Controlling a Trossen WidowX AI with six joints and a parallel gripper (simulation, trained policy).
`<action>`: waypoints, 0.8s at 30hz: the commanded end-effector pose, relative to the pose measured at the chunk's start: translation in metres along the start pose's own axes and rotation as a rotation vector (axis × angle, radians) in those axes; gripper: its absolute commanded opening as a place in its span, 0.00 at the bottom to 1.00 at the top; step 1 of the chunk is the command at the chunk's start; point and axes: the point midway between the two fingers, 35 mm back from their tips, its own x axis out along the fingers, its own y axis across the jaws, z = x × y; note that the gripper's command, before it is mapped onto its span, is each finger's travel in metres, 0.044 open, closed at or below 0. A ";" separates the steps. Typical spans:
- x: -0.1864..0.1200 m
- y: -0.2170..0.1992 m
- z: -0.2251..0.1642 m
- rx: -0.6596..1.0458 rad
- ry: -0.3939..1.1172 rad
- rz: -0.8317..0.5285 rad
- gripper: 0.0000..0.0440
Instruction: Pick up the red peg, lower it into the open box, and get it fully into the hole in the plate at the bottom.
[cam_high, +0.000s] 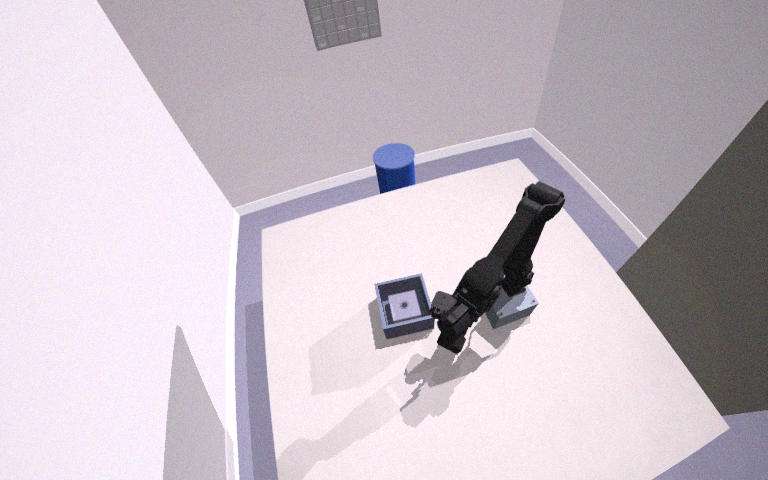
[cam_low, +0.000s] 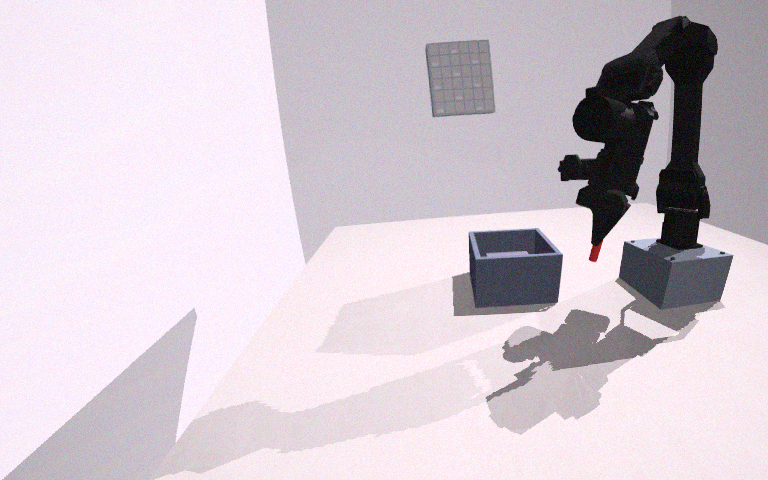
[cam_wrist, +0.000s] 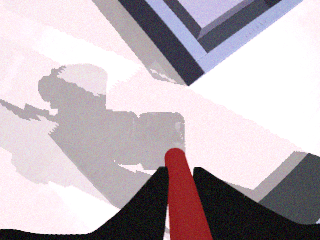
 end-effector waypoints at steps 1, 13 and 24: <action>-0.010 0.003 0.018 0.005 -0.024 0.010 0.00; -0.009 -0.003 0.069 0.085 -0.041 0.013 0.00; 0.002 -0.015 0.109 0.166 -0.051 0.013 0.00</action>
